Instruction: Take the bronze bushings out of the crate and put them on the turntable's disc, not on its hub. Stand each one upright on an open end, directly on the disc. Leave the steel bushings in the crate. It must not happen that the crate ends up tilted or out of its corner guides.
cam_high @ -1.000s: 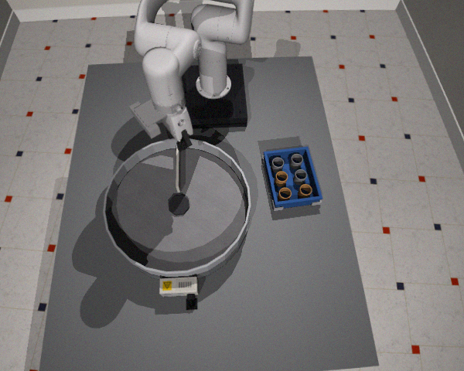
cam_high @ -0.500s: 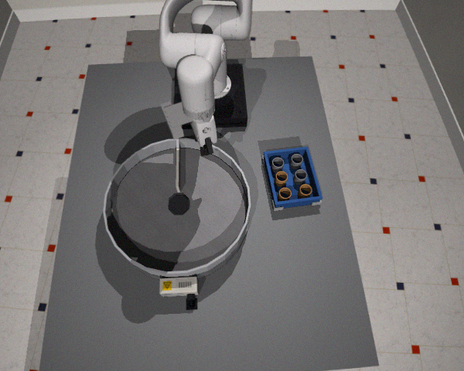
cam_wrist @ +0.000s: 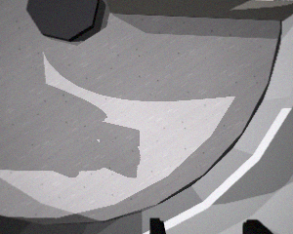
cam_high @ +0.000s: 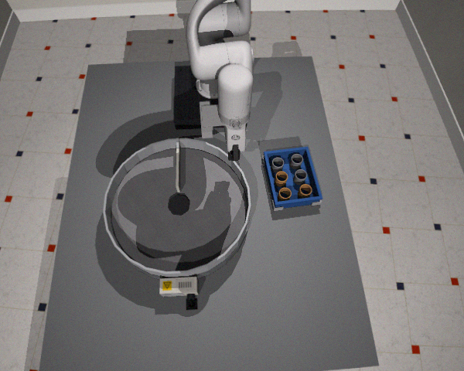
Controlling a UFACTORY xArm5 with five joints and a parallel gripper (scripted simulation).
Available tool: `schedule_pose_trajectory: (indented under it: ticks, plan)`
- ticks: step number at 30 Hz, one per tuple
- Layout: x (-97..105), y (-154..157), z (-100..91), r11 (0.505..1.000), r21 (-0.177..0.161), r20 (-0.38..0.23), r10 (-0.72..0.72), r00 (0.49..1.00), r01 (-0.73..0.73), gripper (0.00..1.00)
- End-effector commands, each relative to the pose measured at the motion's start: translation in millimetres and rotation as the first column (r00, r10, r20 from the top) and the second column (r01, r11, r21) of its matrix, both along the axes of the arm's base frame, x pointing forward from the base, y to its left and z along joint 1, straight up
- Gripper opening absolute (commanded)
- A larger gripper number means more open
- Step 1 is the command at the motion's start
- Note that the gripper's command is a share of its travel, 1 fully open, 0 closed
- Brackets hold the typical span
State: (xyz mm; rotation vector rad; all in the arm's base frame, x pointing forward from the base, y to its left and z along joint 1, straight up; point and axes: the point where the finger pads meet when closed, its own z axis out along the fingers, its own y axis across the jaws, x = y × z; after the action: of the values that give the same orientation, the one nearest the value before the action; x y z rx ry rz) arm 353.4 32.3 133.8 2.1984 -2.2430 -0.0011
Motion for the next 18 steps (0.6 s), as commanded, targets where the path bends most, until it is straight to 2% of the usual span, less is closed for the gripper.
schedule_pose_trajectory:
  ticks: [1, 11, 13, 18]
  plan:
    - [11.7, 38.2, -8.9, 0.987, 0.001, 0.004, -0.16, 0.987, 0.16, 0.48]
    - [21.4, 93.2, -22.2, 0.932, 0.002, 0.003, -0.361, 0.932, 0.361, 0.48]
    - [21.4, 93.2, -22.2, 0.932, 0.002, 0.003, -0.361, 0.932, 0.361, 0.48]
    - [25.2, 115.3, -27.6, 0.899, 0.002, 0.003, -0.438, 0.899, 0.438, 0.48]
